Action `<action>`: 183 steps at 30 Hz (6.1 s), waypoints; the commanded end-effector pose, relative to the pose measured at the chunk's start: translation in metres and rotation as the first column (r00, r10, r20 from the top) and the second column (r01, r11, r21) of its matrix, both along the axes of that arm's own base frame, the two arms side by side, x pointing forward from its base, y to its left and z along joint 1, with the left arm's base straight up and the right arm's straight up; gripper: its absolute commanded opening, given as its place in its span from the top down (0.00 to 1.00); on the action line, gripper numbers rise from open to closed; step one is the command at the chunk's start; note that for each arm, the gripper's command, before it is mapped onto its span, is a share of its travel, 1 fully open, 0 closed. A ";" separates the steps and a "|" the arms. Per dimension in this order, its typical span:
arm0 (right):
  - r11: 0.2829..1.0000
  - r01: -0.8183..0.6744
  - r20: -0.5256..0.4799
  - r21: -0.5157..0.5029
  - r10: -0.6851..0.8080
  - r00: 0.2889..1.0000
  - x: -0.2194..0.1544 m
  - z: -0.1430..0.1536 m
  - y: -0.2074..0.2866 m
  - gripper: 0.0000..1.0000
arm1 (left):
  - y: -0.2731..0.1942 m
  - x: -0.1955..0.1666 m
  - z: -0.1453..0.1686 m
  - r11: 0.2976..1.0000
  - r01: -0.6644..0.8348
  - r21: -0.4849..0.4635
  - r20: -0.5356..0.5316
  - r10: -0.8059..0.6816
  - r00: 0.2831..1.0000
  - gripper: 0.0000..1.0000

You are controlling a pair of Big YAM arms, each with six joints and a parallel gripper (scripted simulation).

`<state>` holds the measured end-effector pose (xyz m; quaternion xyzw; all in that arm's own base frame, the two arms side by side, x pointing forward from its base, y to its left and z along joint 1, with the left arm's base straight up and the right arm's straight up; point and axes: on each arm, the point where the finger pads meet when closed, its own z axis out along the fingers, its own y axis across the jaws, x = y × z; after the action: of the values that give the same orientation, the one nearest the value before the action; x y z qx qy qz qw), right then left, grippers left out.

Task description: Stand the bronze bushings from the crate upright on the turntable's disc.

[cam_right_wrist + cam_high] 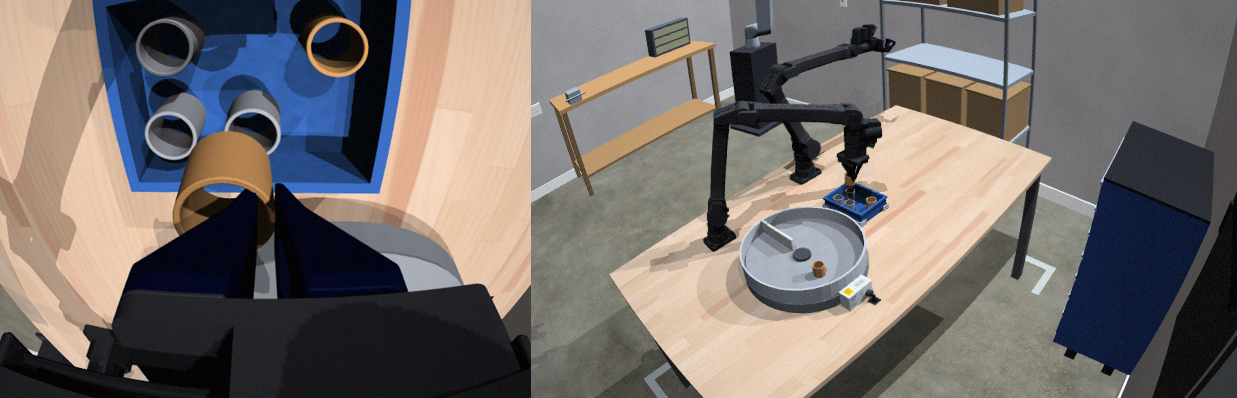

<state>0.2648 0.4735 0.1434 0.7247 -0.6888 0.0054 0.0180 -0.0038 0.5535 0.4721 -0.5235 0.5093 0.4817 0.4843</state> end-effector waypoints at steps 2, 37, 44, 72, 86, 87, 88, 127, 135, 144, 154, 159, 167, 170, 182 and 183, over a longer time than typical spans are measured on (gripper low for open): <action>0.998 -0.007 0.039 0.068 0.004 0.999 0.015 0.033 -0.033 1.00 | -0.009 -0.005 0.028 0.998 -0.004 0.067 -0.017 0.006 1.000 0.00; 0.997 -0.024 0.065 0.070 0.019 0.998 0.050 0.039 -0.240 1.00 | -0.009 -0.005 0.028 0.998 -0.004 0.067 -0.017 0.006 1.000 0.00; 0.997 -0.016 0.064 0.070 0.011 0.998 0.050 0.039 -0.240 1.00 | -0.009 -0.005 0.028 0.998 -0.004 0.067 -0.017 0.006 1.000 0.00; 0.999 -0.013 0.016 0.035 0.012 1.000 0.042 -0.003 -0.252 1.00 | -0.009 -0.005 0.028 0.998 -0.004 0.067 -0.017 0.006 1.000 0.00; 0.997 -0.014 0.078 0.079 0.008 0.997 0.057 0.023 -0.241 1.00 | -0.009 -0.005 0.028 0.998 -0.004 0.067 -0.017 0.006 1.000 0.00; 0.997 -0.014 0.078 0.079 0.008 0.997 0.057 0.023 -0.241 1.00 | -0.009 -0.005 0.028 0.998 -0.004 0.067 -0.017 0.006 1.000 0.00; 0.997 -0.014 0.078 0.078 0.008 0.997 0.057 0.023 -0.241 1.00 | -0.009 -0.005 0.028 0.998 -0.004 0.067 -0.017 0.006 1.000 0.00; 0.997 -0.009 0.072 0.074 0.004 0.997 0.064 0.018 -0.240 1.00 | -0.009 -0.005 0.028 0.998 -0.004 0.067 -0.017 0.006 1.000 0.00; 0.998 -0.009 0.066 0.070 0.004 0.998 0.065 0.009 -0.239 1.00 | -0.009 -0.005 0.028 0.998 -0.004 0.067 -0.017 0.006 1.000 0.00; 0.999 -0.006 0.016 0.035 0.006 1.000 0.047 -0.023 -0.252 1.00 | -0.009 -0.005 0.028 0.998 -0.004 0.067 -0.017 0.006 1.000 0.00; 0.999 -0.007 0.025 0.041 0.006 1.000 0.048 -0.037 -0.251 1.00 | -0.009 -0.005 0.028 0.998 -0.004 0.067 -0.017 0.006 1.000 0.00; 0.999 -0.006 0.020 0.038 0.005 1.000 0.048 -0.046 -0.251 1.00 | -0.009 -0.005 0.028 0.998 -0.004 0.067 -0.017 0.006 1.000 0.00; 0.999 -0.006 0.023 0.040 0.005 1.000 0.049 -0.046 -0.251 1.00 | -0.009 -0.005 0.028 0.998 -0.004 0.067 -0.017 0.006 1.000 0.00; 0.999 -0.006 0.032 0.046 0.005 0.999 0.050 -0.042 -0.249 1.00 | -0.009 -0.005 0.028 0.998 -0.004 0.067 -0.017 0.006 1.000 0.00; 0.999 -0.007 0.043 0.054 0.005 0.999 0.046 -0.042 -0.253 1.00 | -0.009 -0.005 0.028 0.998 -0.004 0.067 -0.017 0.006 1.000 0.00; 0.999 -0.007 0.043 0.054 0.005 0.999 0.045 -0.043 -0.253 1.00 | -0.009 -0.005 0.028 0.998 -0.004 0.067 -0.017 0.006 1.000 0.00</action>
<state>0.3054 0.2198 0.0919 0.7263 -0.6874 0.0011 0.0041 -0.0038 0.5535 0.4721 -0.5234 0.5093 0.4817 0.4843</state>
